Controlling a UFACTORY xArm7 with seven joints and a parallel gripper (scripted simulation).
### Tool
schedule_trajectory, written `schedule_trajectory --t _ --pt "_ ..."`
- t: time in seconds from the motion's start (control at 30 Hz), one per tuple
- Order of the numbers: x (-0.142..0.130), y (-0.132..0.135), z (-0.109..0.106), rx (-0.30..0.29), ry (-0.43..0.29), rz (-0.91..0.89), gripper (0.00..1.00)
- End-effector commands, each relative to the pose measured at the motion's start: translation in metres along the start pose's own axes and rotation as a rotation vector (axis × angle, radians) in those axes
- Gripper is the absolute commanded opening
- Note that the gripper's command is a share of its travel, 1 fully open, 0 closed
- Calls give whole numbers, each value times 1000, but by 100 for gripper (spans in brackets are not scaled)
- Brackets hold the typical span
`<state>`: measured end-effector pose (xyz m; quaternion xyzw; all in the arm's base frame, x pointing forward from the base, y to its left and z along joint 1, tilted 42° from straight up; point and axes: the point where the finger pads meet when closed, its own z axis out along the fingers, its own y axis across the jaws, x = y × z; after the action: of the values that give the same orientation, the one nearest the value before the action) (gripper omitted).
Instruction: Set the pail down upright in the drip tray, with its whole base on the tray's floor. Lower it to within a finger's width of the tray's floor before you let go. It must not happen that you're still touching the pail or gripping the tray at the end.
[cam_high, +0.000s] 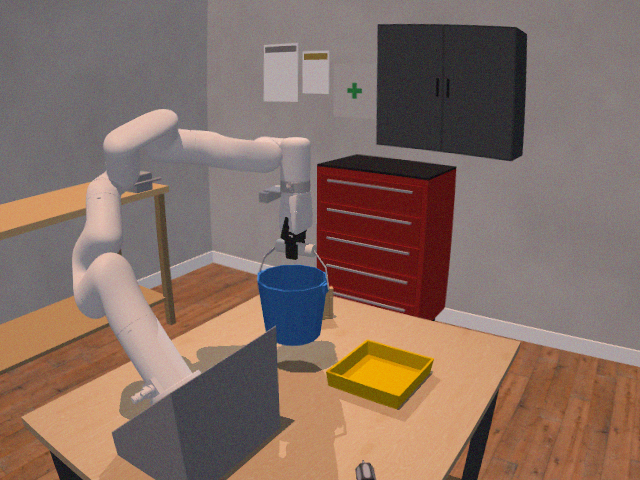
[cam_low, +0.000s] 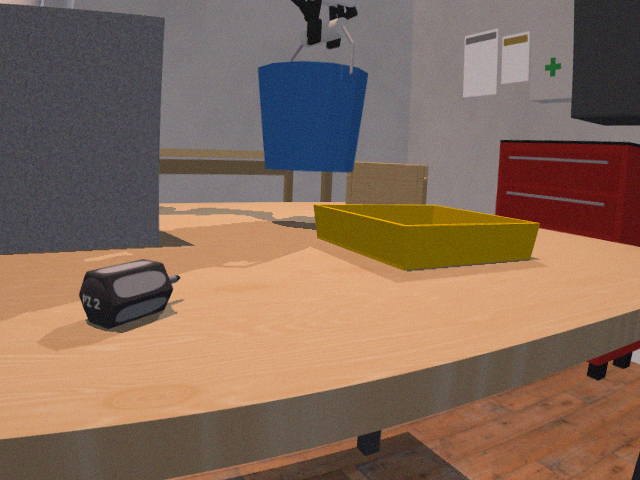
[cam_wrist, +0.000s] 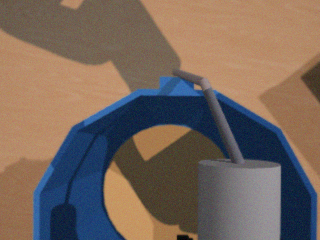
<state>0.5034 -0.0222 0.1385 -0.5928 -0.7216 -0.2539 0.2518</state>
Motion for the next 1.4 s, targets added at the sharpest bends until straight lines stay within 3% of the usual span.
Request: schedule_trajectory --t 0.0,1.37 --pt "-11 1 -3 -5 -3 0 0" --pt "-129 5 -3 -5 -3 0 0"
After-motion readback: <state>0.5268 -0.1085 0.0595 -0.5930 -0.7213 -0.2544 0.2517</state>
